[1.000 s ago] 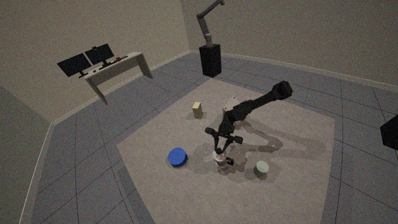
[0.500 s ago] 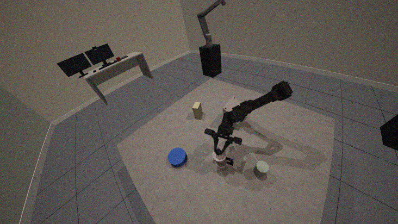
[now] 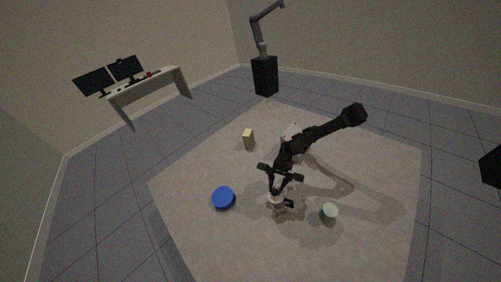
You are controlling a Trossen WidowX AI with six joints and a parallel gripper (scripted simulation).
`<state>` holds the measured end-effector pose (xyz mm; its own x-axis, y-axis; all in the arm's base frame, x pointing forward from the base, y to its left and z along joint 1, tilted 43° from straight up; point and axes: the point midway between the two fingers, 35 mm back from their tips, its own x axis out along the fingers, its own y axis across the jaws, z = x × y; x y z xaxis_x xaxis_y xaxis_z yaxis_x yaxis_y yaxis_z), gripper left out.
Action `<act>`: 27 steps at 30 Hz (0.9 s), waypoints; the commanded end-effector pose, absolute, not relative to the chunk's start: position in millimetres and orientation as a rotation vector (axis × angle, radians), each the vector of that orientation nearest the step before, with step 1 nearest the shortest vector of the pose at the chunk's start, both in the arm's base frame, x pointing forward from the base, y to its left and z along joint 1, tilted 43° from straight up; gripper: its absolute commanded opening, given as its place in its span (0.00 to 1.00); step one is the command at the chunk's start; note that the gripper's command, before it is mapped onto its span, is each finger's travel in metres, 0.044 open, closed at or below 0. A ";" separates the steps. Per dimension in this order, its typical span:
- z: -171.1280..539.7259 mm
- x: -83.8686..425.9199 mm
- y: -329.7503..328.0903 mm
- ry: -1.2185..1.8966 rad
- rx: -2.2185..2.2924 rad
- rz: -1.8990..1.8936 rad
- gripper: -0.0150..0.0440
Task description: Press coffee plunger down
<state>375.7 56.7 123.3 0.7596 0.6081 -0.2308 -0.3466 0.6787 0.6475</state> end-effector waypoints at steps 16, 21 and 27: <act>122.9 376.5 56.6 0.458 0.620 0.558 0.47; 122.9 376.5 56.6 0.458 0.620 0.558 0.64; 122.9 376.5 56.6 0.458 0.620 0.558 0.91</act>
<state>376.3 57.2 123.2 0.7565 0.6122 -0.2302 -0.3468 0.6739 0.6524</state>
